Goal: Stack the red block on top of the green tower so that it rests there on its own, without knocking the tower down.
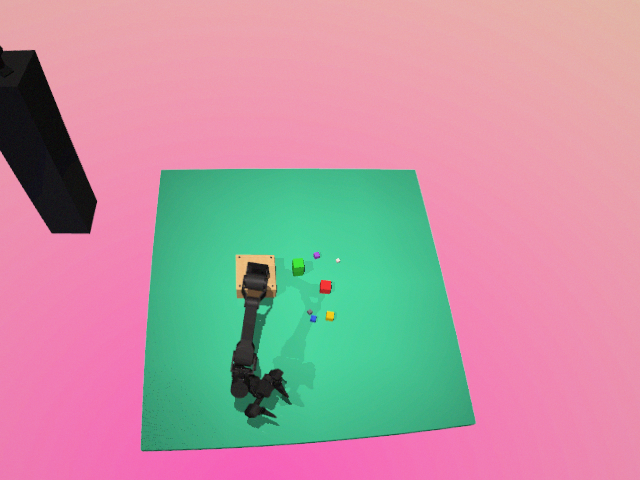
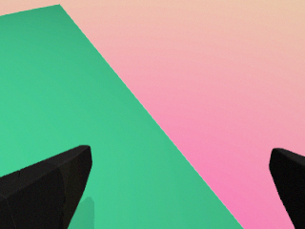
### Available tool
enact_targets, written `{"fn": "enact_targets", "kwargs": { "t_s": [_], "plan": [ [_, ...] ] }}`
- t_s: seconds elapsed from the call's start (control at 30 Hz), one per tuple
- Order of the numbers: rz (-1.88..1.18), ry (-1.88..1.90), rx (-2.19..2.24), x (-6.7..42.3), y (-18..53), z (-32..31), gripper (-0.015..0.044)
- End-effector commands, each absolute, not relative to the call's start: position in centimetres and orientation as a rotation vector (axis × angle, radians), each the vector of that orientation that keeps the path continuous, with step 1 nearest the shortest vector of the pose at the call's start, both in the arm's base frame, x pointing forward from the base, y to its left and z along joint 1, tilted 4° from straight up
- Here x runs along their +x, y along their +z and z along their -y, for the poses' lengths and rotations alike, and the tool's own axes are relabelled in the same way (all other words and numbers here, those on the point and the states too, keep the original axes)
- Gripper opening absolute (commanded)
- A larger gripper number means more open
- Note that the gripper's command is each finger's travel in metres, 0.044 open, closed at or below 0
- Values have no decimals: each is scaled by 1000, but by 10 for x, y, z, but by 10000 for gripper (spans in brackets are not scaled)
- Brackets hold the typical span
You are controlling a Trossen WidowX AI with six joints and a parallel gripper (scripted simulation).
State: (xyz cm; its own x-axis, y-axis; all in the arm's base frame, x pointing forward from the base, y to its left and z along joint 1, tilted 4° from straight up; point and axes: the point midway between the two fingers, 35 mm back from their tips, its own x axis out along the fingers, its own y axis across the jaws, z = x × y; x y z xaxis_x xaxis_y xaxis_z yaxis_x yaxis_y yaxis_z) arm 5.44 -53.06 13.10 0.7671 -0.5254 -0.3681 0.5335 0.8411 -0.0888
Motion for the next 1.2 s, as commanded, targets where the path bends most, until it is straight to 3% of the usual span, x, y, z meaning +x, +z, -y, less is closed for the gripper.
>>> {"fn": "enact_targets", "kwargs": {
  "t_s": [0.0, 0.63, 1.17],
  "plan": [
    [-395, -573, 24, 56, 131, 530, 426],
    [-589, -302, 245, 247, 124, 421, 440],
    [-871, -143, 371, 338, 111, 273, 440]
  ]
}}
